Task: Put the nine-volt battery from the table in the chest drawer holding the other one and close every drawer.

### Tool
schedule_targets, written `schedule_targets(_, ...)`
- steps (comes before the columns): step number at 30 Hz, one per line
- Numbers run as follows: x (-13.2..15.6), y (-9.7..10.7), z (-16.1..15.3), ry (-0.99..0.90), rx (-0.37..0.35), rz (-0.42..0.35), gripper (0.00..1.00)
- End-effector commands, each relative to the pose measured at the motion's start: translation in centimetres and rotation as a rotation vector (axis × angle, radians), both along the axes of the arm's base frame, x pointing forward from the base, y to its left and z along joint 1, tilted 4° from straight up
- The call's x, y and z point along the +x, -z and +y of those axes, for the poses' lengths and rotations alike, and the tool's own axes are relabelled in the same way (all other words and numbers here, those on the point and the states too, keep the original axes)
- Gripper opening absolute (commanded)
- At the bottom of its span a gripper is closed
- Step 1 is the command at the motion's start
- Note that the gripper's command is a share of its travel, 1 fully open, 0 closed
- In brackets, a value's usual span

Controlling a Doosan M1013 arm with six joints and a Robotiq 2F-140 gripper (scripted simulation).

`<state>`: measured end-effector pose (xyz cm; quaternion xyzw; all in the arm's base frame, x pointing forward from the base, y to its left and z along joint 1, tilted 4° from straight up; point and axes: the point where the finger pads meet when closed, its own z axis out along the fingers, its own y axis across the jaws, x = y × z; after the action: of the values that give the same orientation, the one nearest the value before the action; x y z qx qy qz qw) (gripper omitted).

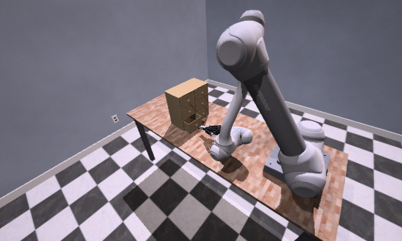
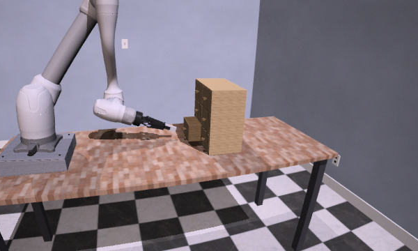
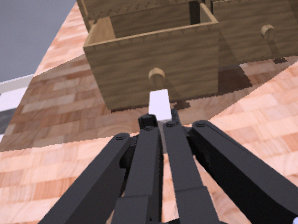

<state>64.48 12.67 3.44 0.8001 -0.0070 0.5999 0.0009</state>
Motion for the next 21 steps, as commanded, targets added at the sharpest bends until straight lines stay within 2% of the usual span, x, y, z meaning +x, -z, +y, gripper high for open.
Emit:
schedule_targets(1, 0.1, 0.0, 0.0, 0.000, 0.000, 0.000, 0.00)
schedule_targets(21, 1.4, -0.1, 0.0, 0.000, 0.000, 0.000, 0.00)
